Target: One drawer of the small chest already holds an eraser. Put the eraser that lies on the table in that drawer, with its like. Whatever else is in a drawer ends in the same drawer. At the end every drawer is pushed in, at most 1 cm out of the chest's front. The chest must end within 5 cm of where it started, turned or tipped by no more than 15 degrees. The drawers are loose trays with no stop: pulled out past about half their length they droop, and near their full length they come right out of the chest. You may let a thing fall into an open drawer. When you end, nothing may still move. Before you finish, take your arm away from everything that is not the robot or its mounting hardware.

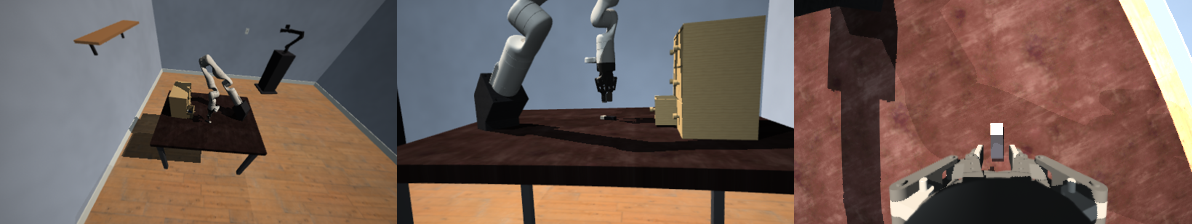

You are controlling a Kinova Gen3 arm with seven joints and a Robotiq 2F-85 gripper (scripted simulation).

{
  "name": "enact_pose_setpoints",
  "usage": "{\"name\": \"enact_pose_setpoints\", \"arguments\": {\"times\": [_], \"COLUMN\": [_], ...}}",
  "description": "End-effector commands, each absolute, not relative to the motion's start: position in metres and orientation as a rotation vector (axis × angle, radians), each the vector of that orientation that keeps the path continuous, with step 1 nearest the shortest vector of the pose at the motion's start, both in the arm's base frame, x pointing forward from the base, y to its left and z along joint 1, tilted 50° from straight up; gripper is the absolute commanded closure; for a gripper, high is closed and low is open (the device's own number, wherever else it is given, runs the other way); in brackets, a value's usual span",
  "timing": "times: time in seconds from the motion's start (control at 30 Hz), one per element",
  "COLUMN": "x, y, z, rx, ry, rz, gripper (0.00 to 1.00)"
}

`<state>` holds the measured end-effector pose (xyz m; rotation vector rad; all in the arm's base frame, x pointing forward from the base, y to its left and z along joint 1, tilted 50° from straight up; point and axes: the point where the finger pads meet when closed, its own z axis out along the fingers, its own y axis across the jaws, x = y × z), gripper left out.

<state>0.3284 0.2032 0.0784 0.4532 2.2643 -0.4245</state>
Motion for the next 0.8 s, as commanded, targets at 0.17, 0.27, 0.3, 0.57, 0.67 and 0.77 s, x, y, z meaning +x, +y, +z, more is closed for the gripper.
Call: {"name": "enact_pose_setpoints", "arguments": {"times": [0.17, 0.27, 0.3, 0.57, 0.67, 0.77], "x": [0.331, 0.334, 0.336, 0.345, 0.350, 0.355], "y": [0.202, 0.200, 0.199, 0.193, 0.190, 0.187], "z": [0.076, 0.073, 0.071, 0.062, 0.057, 0.053], "rx": [0.452, 0.452, 0.452, 0.452, 0.452, 0.452], "ry": [2.265, 2.265, 2.265, 2.265, 2.265, 2.265], "rz": [-0.424, -0.424, -0.424, -0.424, -0.424, -0.424], "gripper": [0.62, 0.62, 0.62, 0.62, 0.62, 0.62]}}
